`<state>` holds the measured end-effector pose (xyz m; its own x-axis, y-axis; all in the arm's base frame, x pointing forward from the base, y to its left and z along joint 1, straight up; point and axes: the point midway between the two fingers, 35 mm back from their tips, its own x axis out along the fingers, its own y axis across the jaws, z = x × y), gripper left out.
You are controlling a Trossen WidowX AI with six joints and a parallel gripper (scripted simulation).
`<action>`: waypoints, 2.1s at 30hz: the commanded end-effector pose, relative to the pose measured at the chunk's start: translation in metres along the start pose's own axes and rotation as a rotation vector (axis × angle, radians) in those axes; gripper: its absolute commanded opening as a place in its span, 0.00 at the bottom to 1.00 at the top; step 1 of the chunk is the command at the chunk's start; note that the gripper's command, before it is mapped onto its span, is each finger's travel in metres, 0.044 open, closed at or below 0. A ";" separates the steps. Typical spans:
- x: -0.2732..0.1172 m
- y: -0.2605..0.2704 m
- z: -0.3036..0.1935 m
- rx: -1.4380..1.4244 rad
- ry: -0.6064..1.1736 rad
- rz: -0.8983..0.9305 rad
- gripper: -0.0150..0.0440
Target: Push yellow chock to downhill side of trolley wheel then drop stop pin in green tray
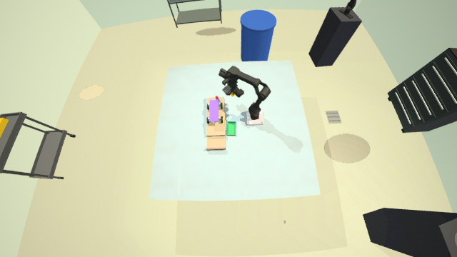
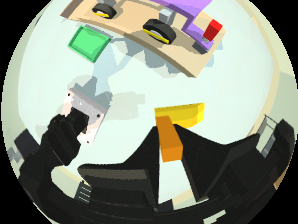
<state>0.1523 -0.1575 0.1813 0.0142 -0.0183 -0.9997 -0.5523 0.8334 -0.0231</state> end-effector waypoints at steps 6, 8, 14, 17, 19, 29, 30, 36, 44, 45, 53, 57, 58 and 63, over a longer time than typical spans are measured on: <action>0.000 0.001 0.000 0.322 0.001 0.004 0.25; 0.000 0.001 0.000 0.390 0.001 0.004 0.25; 0.000 0.001 0.000 0.593 0.002 0.004 0.25; 0.000 0.001 0.000 0.643 0.002 0.005 0.25; 0.000 0.001 0.000 0.643 0.002 0.005 0.25; 0.001 0.009 0.013 0.684 0.001 0.006 0.25; 0.001 0.010 0.016 0.691 0.001 0.006 0.25; 0.002 0.021 0.032 0.711 0.000 0.008 0.25; 0.003 0.034 0.053 0.714 -0.002 0.010 0.25; 0.003 0.036 0.056 0.714 -0.002 0.010 0.25; 0.004 0.050 0.077 0.714 -0.003 0.012 0.25; 0.004 0.057 0.087 0.714 -0.004 0.013 0.25; 0.004 0.059 0.089 0.714 -0.004 0.013 0.25; 0.005 0.068 0.102 0.714 -0.005 0.014 0.25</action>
<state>0.1954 -0.0552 0.1756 0.0138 -0.0057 -0.9999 0.1276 0.9918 -0.0039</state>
